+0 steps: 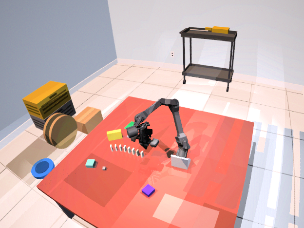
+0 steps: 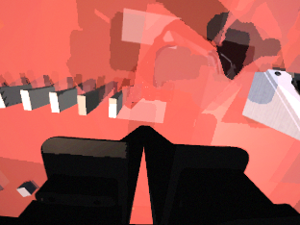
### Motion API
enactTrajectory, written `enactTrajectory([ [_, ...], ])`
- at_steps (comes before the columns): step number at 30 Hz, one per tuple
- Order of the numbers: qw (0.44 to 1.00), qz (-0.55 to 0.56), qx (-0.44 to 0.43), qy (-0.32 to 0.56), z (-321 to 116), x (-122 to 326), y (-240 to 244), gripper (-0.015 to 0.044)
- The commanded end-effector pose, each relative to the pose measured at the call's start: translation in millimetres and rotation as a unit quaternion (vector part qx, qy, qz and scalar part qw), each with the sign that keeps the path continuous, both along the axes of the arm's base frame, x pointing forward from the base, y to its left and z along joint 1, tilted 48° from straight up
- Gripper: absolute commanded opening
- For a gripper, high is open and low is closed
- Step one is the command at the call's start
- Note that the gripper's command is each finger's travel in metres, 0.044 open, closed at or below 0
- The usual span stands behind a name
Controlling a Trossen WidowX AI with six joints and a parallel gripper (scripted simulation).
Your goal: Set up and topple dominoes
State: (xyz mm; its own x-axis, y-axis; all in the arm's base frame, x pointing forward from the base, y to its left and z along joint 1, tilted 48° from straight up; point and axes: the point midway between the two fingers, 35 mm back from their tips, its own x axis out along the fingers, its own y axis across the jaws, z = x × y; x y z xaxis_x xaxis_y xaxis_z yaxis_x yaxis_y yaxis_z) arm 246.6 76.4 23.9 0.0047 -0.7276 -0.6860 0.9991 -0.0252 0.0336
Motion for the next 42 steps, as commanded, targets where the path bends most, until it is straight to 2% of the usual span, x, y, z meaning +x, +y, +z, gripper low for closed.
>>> enactTrajectory([
  [1, 1.000, -0.001, -0.001, -0.004, 0, 1, 0, 0.0000],
  [24, 1.000, -0.001, -0.001, -0.004, -1, 1, -1, 0.0000],
  [32, 1.000, -0.002, -0.003, -0.005, -49, 2, -58, 0.0000],
  [42, 1.000, -0.001, -0.002, -0.005, -52, 9, -61, 0.0000],
])
